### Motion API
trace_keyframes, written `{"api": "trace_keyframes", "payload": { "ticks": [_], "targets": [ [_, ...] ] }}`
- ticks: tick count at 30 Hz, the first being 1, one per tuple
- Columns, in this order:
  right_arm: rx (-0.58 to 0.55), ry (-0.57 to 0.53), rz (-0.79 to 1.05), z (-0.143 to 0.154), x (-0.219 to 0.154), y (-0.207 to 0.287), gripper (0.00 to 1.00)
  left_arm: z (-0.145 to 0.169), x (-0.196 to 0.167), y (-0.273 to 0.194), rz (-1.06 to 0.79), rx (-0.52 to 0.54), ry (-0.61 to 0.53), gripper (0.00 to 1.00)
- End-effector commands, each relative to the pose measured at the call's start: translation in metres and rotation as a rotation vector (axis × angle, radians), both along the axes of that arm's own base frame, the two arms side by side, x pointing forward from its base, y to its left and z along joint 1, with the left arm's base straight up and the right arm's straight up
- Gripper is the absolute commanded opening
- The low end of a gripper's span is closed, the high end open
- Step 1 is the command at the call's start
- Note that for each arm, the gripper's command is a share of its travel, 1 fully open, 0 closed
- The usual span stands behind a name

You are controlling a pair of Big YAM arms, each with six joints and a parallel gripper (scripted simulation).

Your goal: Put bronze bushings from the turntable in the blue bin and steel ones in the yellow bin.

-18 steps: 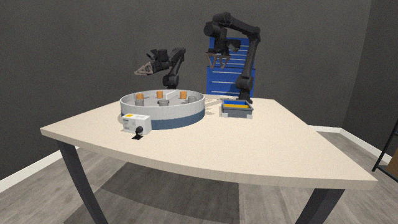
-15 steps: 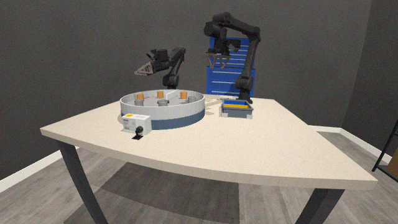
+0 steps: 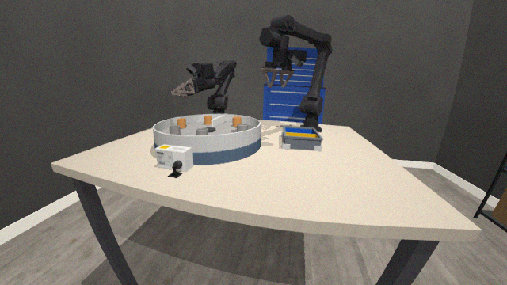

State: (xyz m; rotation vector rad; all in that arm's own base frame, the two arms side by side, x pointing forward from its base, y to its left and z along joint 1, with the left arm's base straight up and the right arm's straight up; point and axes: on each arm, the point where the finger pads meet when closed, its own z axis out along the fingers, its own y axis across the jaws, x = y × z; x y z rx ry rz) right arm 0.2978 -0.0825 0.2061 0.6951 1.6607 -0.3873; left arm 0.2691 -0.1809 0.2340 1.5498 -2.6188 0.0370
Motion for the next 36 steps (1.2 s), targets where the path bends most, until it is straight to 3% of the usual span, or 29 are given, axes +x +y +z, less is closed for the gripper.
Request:
{"api": "trace_keyframes", "payload": {
  "ticks": [1,5,14,16,28,36],
  "targets": [
    [-0.002,-0.01,0.001,0.009,0.002,0.0,1.0,0.004,0.001,-0.001,-0.023,-0.011,-0.019,1.0],
    [-0.011,0.004,0.04,0.024,0.003,0.008,1.0,-0.002,-0.003,0.004,-0.169,-0.008,-0.06,1.0],
    [-0.019,0.232,0.303,0.027,-0.018,0.045,1.0,-0.017,0.001,0.044,-0.592,0.096,-0.295,1.0],
    [-0.019,0.232,0.303,0.027,-0.018,0.045,1.0,-0.017,0.001,0.044,-0.592,0.096,-0.295,1.0],
    [-0.017,0.605,0.753,0.025,-0.044,0.109,1.0,-0.033,0.002,0.09,-1.123,0.258,-0.586,1.0],
    [0.015,0.726,0.922,0.026,-0.054,0.137,1.0,-0.04,0.002,0.109,-1.268,0.308,-0.696,1.0]
  ]
}}
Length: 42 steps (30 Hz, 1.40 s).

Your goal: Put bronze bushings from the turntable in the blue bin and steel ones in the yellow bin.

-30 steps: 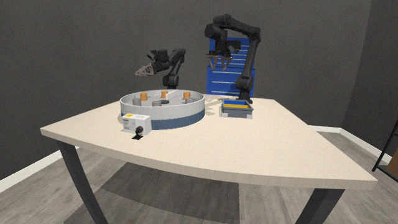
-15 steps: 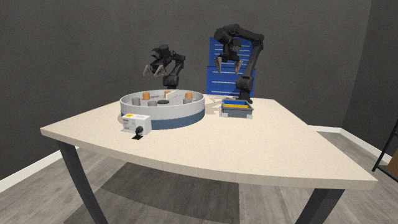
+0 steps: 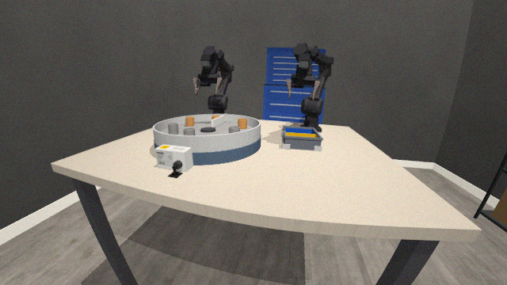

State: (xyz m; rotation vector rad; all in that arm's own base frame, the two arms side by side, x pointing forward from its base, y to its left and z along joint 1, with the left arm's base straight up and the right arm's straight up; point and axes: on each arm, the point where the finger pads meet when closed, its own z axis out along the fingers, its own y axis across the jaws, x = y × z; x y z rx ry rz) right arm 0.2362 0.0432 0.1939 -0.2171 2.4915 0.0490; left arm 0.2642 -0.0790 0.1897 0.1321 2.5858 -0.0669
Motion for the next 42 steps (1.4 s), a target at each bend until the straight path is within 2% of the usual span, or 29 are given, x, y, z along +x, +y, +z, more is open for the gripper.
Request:
{"api": "trace_keyframes", "payload": {
  "ticks": [1,7,8,15,16,21,24,29,31,32,36,42],
  "targets": [
    [0.002,-0.022,0.076,0.038,0.006,0.013,1.0,0.003,0.006,0.009,-0.142,0.04,-0.077,1.0],
    [0.024,-0.032,0.067,0.042,0.007,0.015,1.0,-0.002,0.006,0.013,-0.141,0.012,-0.094,1.0],
    [0.024,-0.033,0.067,0.042,0.007,0.015,1.0,0.01,0.012,0.012,-0.134,0.003,-0.111,1.0],
    [0.024,-0.033,0.067,0.042,0.007,0.015,1.0,0.011,0.011,0.009,-0.141,0.0,-0.111,1.0],
    [0.019,-0.008,0.055,0.027,0.004,0.011,1.0,0.011,0.011,0.009,-0.141,0.0,-0.111,1.0],
    [0.019,-0.008,0.055,0.027,0.004,0.011,1.0,0.012,0.011,0.004,-0.155,-0.002,-0.116,1.0],
    [0.019,-0.008,0.055,0.027,0.004,0.011,1.0,0.022,0.012,-0.007,-0.191,-0.013,-0.165,1.0],
    [0.019,-0.008,0.055,0.027,0.004,0.011,1.0,0.074,0.013,-0.064,-0.359,-0.085,-0.356,1.0],
    [0.019,-0.008,0.055,0.027,0.004,0.011,1.0,0.074,0.013,-0.064,-0.359,-0.085,-0.356,1.0],
    [0.019,-0.008,0.055,0.027,0.004,0.011,1.0,0.083,0.01,-0.081,-0.411,-0.108,-0.393,1.0],
    [0.019,-0.008,0.055,0.027,0.004,0.011,1.0,0.126,-0.018,-0.133,-0.58,-0.215,-0.547,1.0],
    [0.019,-0.008,0.055,0.027,0.004,0.011,1.0,0.175,-0.067,-0.184,-0.768,-0.374,-0.699,1.0]
  ]
}}
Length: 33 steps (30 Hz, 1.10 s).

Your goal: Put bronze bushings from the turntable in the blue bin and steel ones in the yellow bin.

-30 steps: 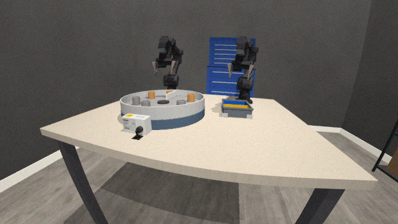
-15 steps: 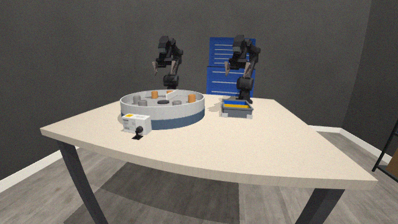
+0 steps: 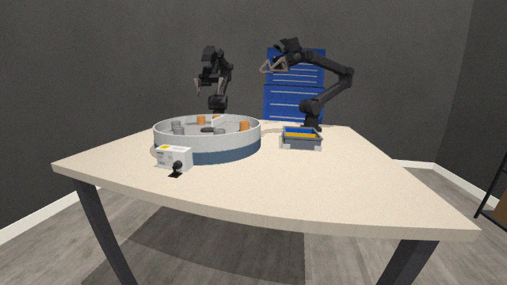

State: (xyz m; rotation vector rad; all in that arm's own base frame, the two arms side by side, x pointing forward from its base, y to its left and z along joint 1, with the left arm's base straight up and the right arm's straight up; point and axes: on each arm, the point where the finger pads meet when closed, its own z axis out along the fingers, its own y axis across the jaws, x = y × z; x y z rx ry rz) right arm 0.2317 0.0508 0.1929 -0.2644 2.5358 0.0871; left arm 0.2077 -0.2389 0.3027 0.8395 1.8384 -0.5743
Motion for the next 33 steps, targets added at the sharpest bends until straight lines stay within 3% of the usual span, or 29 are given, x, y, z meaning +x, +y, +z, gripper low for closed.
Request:
{"api": "trace_keyframes", "payload": {
  "ticks": [1,11,23,24,33],
  "targets": [
    [0.008,-0.058,0.014,0.028,0.009,0.004,1.0,0.069,-0.018,-0.029,-0.086,-0.136,-0.125,1.0],
    [0.008,-0.058,0.014,0.028,0.009,0.004,1.0,0.099,-0.054,-0.045,-0.206,-0.237,-0.181,1.0],
    [0.008,-0.058,0.014,0.028,0.009,0.004,1.0,0.098,-0.051,-0.045,-0.196,-0.234,-0.18,1.0],
    [0.008,-0.058,0.014,0.028,0.009,0.004,1.0,0.077,-0.051,-0.046,-0.197,-0.2,-0.157,1.0],
    [0.008,-0.058,0.014,0.028,0.009,0.004,1.0,0.077,-0.051,-0.046,-0.197,-0.2,-0.157,1.0]
  ]
}}
